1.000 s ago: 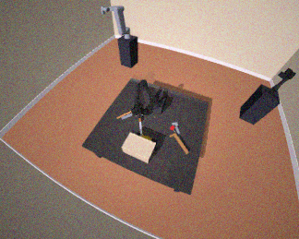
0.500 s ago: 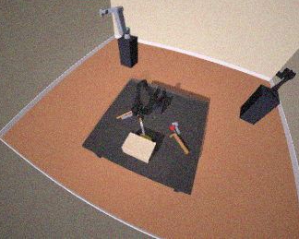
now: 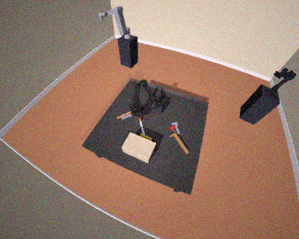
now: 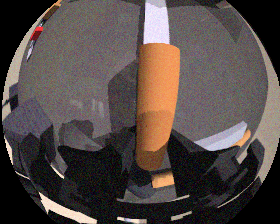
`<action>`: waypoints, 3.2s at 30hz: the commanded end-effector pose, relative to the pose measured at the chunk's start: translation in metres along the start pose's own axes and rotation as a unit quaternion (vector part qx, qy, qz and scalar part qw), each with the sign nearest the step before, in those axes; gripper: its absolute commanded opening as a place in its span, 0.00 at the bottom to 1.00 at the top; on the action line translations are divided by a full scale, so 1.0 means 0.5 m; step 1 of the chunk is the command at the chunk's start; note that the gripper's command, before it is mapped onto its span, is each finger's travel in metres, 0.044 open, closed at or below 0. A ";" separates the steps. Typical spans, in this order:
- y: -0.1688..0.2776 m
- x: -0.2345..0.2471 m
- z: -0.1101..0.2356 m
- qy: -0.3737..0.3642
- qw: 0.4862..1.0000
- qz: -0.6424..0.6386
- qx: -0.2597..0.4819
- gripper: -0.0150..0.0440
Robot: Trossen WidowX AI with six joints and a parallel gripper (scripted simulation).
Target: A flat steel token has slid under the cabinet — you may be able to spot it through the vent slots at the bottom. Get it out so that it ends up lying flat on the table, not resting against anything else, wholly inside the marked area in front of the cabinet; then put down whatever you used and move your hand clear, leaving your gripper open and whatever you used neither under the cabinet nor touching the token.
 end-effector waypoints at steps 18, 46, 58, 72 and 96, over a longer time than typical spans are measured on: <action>0.014 -0.050 0.003 0.003 1.000 0.006 -0.002 0.25; 0.028 -0.105 0.004 0.004 1.000 0.007 -0.002 0.25; 0.033 -0.127 0.005 0.005 1.000 0.007 -0.002 0.25; 0.004 -0.124 0.004 0.004 1.000 0.007 -0.003 0.25; -0.059 -0.123 0.004 0.003 1.000 0.007 -0.003 0.25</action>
Point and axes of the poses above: the point midway between the two fingers, 35 mm back from their tips, its own z axis back along the fingers, its own x axis across the jaws, y = z × x, the point moved 9 cm from there along z, back along the fingers, and after that the axes turned 1 degree about -z, right-handed, at the moved point
